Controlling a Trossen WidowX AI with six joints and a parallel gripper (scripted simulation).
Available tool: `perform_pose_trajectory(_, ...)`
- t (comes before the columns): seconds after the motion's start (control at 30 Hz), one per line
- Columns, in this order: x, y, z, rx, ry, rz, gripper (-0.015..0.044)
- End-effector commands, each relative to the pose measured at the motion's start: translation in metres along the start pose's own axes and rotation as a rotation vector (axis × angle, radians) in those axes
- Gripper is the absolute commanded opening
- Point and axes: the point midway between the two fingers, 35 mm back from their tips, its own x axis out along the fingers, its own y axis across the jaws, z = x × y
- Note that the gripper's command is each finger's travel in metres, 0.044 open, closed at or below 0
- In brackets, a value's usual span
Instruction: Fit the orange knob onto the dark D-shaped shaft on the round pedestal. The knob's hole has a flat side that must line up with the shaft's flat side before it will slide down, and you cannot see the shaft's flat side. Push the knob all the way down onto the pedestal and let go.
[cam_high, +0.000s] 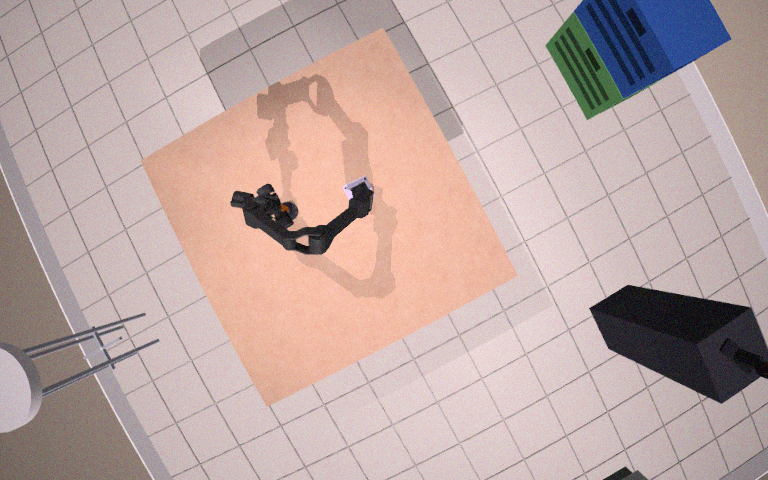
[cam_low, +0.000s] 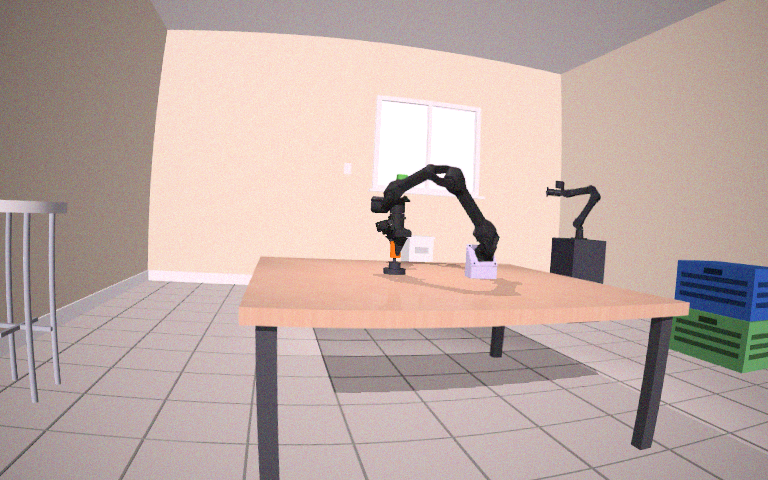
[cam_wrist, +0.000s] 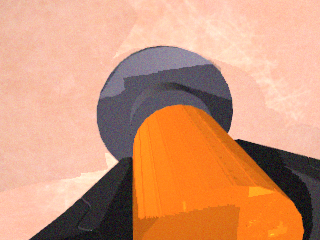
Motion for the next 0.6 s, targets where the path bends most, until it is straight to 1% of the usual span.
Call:
perform_pose_trajectory(0.0,-0.002,-0.0015,0.0015,-0.003,-0.008,0.0,0.0)
perform_pose_trajectory(0.57,-0.0013,0.0006,0.0017,-0.003,-0.008,0.0,0.0)
